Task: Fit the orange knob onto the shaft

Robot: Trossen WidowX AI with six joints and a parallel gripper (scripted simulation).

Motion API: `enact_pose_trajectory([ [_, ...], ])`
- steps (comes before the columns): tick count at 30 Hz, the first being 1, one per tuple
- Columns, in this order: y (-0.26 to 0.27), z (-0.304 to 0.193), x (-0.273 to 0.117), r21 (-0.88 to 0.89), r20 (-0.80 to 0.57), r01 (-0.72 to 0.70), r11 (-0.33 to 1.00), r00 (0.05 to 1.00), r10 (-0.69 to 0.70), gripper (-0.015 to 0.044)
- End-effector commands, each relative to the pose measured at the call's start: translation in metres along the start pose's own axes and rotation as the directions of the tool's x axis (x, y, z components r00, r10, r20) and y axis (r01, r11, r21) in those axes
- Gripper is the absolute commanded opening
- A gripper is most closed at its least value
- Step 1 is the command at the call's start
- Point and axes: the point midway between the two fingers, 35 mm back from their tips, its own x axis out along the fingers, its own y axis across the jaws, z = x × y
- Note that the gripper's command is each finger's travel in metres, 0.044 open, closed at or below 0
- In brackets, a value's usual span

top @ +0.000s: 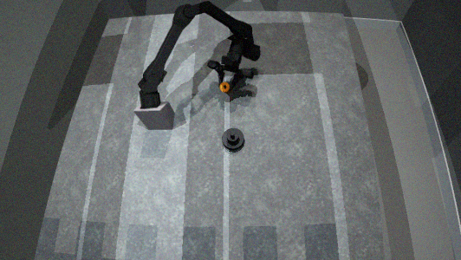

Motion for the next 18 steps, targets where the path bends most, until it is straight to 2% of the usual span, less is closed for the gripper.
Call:
enact_pose_trajectory([
  [1,0.0009,-0.0026,-0.0020,0.004,0.067,-0.002,1.000,0.998,0.002,0.0179],
  [5,0.0009,-0.0056,-0.0057,0.002,0.115,-0.002,1.000,0.993,0.001,0.0179],
  [13,0.0007,-0.0066,-0.0082,0.001,0.113,-0.007,1.000,0.994,0.007,0.0179],
  [16,0.0000,-0.0059,-0.0066,-0.003,0.111,-0.001,1.000,0.994,0.001,0.0258],
  [18,0.0000,-0.0059,-0.0066,-0.003,0.111,-0.001,1.000,0.994,0.001,0.0260],
])
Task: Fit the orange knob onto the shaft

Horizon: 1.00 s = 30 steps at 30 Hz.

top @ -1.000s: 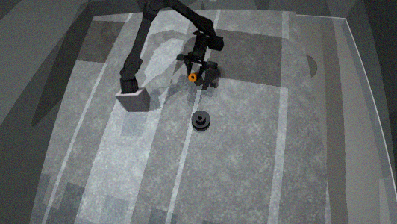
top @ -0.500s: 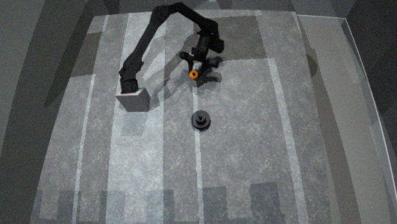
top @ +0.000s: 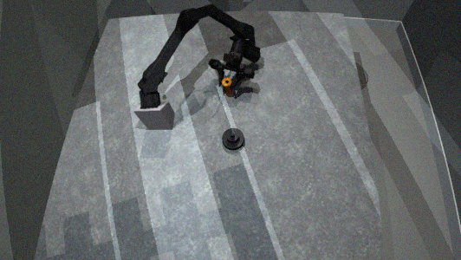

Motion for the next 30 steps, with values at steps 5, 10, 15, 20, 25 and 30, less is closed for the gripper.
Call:
enact_pose_trajectory([
  [5,-0.0001,0.0001,0.0002,0.000,0.000,0.001,1.000,1.000,-0.001,0.0260],
  [10,-0.0001,0.0001,0.0002,0.000,0.000,0.001,1.000,1.000,-0.001,0.0260],
  [15,-0.0001,0.0001,0.0002,0.000,0.000,0.001,1.000,1.000,-0.001,0.0260],
  [20,-0.0001,0.0001,0.0002,0.000,0.000,0.001,1.000,1.000,-0.001,0.0260],
  [25,-0.0001,0.0001,0.0002,0.000,0.000,0.001,1.000,1.000,-0.001,0.0339],
  [30,-0.0001,0.0001,0.0002,0.000,0.000,0.001,1.000,1.000,-0.001,0.0440],
])
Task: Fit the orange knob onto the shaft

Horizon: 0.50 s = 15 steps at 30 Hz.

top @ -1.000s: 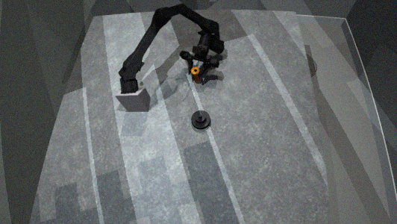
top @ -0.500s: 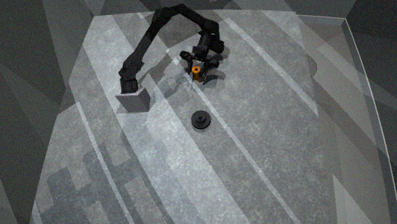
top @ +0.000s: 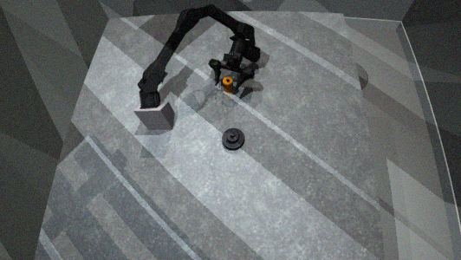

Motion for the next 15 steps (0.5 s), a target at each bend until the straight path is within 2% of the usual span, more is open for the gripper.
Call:
enact_pose_trajectory([
  [1,0.000,0.000,0.000,0.000,0.000,0.001,1.000,1.000,-0.001,0.0440],
  [5,0.000,0.002,-0.001,0.000,-0.003,-0.002,1.000,1.000,0.002,0.0440],
  [11,-0.002,0.069,-0.026,0.002,-0.057,-0.079,0.997,0.995,0.079,0.0440],
  [15,-0.003,0.077,-0.028,0.003,-0.062,-0.089,0.996,0.994,0.090,0.0440],
])
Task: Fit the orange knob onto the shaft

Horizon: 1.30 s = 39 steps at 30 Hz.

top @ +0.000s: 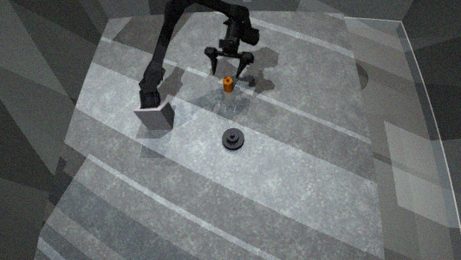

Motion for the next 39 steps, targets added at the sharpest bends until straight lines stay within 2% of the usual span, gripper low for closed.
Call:
enact_pose_trajectory([
  [1,-0.003,0.005,0.001,-0.019,0.006,-0.002,1.000,1.000,0.002,0.0440],
  [4,-0.004,0.005,0.002,-0.017,-0.009,0.006,1.000,1.000,-0.007,0.0440],
  [5,-0.005,0.006,0.004,-0.012,-0.055,0.031,0.999,0.998,-0.032,0.0440],
  [8,-0.008,0.007,0.014,-0.007,-0.332,0.139,0.990,0.934,-0.133,0.0440],
  [11,-0.007,0.009,0.013,-0.022,-0.611,0.175,0.984,0.777,-0.152,0.0440],
  [15,0.000,0.020,-0.001,-0.012,-0.875,0.111,0.994,0.480,-0.064,0.0440],
  [17,0.001,0.023,-0.005,-0.003,-0.905,0.090,0.996,0.423,-0.041,0.0440],
  [28,0.001,0.023,-0.005,-0.010,-0.905,0.075,0.997,0.423,-0.041,0.0440],
  [30,0.001,0.023,-0.005,-0.064,-0.905,-0.040,0.997,0.423,-0.041,0.0440],
  [33,0.001,0.023,-0.005,-0.183,-0.905,-0.301,0.936,0.423,-0.041,0.0440],
  [36,0.001,0.023,-0.005,-0.286,-0.905,-0.536,0.794,0.423,-0.041,0.0440],
  [39,0.001,0.023,-0.005,-0.365,-0.905,-0.725,0.585,0.423,-0.041,0.0440],
])
